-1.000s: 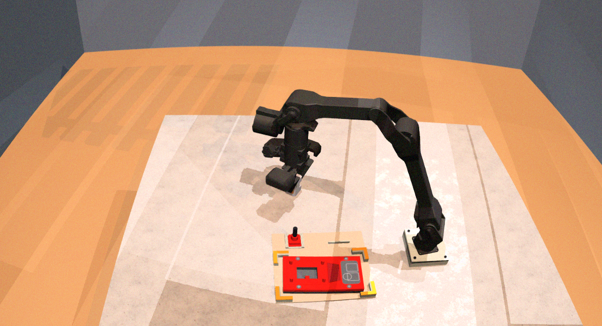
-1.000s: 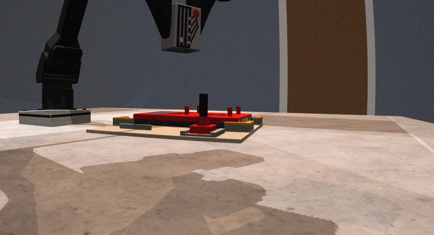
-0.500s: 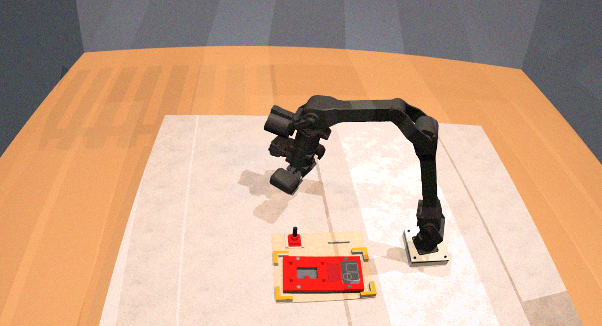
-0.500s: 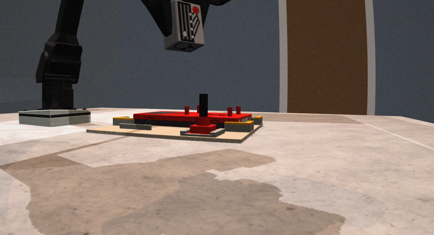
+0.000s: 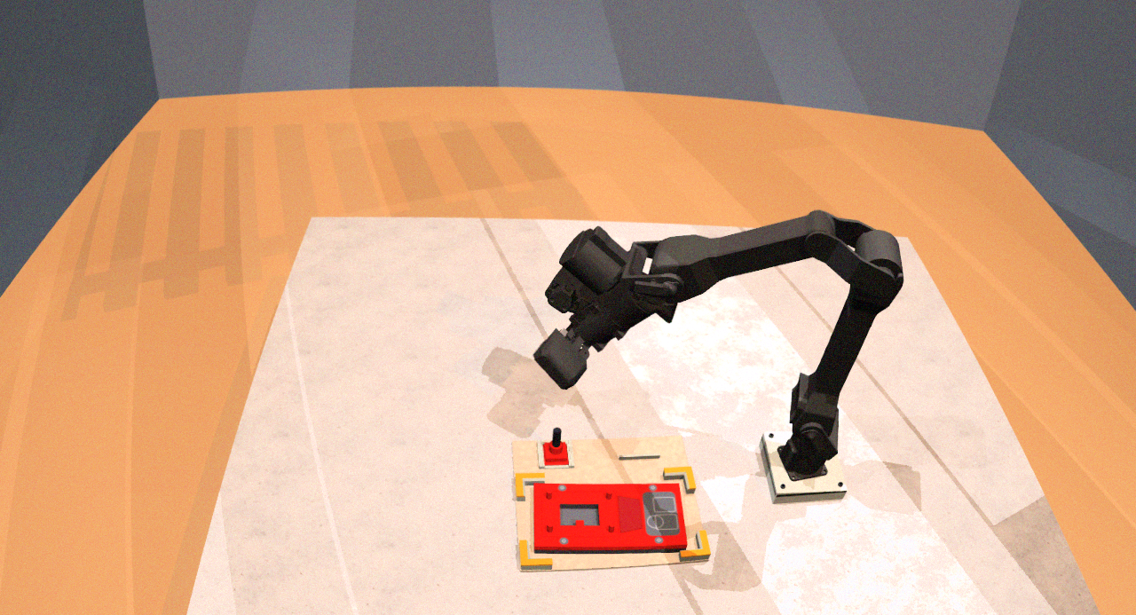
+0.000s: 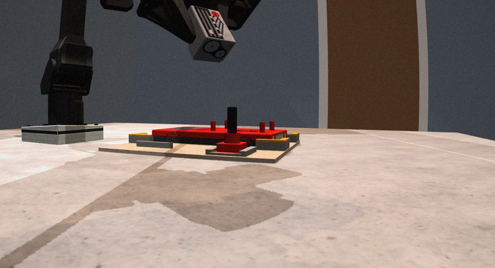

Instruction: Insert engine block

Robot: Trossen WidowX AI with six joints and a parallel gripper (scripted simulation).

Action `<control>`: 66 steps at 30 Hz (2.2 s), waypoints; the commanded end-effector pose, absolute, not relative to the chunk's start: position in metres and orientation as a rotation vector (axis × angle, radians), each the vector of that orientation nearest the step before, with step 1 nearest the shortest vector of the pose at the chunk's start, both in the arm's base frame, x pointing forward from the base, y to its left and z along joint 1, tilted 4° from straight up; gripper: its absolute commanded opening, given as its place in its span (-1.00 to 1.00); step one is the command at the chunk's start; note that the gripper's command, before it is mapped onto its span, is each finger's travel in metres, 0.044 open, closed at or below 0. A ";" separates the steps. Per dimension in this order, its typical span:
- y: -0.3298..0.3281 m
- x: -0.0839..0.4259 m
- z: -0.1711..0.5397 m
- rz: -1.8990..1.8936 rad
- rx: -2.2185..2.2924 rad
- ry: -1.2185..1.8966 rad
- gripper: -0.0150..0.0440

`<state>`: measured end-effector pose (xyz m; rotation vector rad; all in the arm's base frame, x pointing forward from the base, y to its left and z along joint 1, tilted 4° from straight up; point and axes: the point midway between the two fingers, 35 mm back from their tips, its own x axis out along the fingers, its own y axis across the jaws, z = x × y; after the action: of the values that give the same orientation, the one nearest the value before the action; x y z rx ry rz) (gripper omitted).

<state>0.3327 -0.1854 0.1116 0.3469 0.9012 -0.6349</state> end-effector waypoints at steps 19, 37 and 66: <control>-0.183 0.331 0.080 -0.650 0.327 0.831 -0.49; -0.182 0.330 0.053 -0.650 0.327 0.831 -0.49; -0.180 0.329 0.009 -0.650 0.327 0.831 -0.49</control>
<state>0.3317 -0.1804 0.0162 0.3245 0.8254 -0.6445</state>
